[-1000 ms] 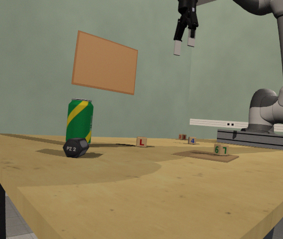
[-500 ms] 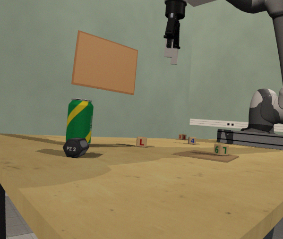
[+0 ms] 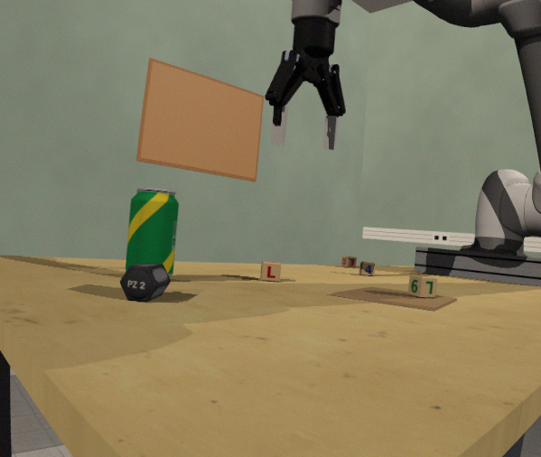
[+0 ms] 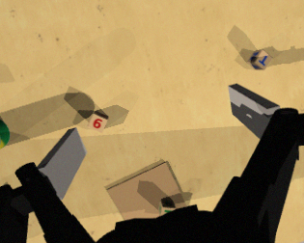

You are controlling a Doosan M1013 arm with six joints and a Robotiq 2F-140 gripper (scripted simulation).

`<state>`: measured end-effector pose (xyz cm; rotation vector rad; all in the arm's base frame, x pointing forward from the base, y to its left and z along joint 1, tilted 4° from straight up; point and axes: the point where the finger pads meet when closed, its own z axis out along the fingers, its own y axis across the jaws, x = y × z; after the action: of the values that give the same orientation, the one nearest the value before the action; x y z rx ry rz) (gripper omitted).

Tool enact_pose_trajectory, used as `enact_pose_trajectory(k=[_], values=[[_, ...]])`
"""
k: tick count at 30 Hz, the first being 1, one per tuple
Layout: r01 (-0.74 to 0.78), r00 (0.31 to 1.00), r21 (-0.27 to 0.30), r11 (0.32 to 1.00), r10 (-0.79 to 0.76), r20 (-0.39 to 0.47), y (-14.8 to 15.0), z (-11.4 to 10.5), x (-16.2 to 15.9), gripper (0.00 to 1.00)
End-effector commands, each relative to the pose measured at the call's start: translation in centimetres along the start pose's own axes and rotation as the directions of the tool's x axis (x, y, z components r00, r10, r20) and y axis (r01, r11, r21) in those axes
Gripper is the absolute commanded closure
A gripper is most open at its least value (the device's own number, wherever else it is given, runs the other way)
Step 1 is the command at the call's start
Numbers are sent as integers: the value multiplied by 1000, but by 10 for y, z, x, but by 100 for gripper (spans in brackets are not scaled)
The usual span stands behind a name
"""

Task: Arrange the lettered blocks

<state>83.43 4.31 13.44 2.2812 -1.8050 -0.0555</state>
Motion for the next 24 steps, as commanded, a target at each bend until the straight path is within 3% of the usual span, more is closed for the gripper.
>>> enact_pose_trajectory(k=[1,6,8,18,24], values=[[-135,991,-24,991,134,-25,-21,17,-7,0],[-302,952,-37,953,300,-55,-46,44,-15,0],[-302,952,-37,953,300,-55,-46,44,-15,0],[-628,773,-24,778,621,-131,-95,109,-36,0],[-707,700,-9,708,697,-152,-108,129,-43,0]])
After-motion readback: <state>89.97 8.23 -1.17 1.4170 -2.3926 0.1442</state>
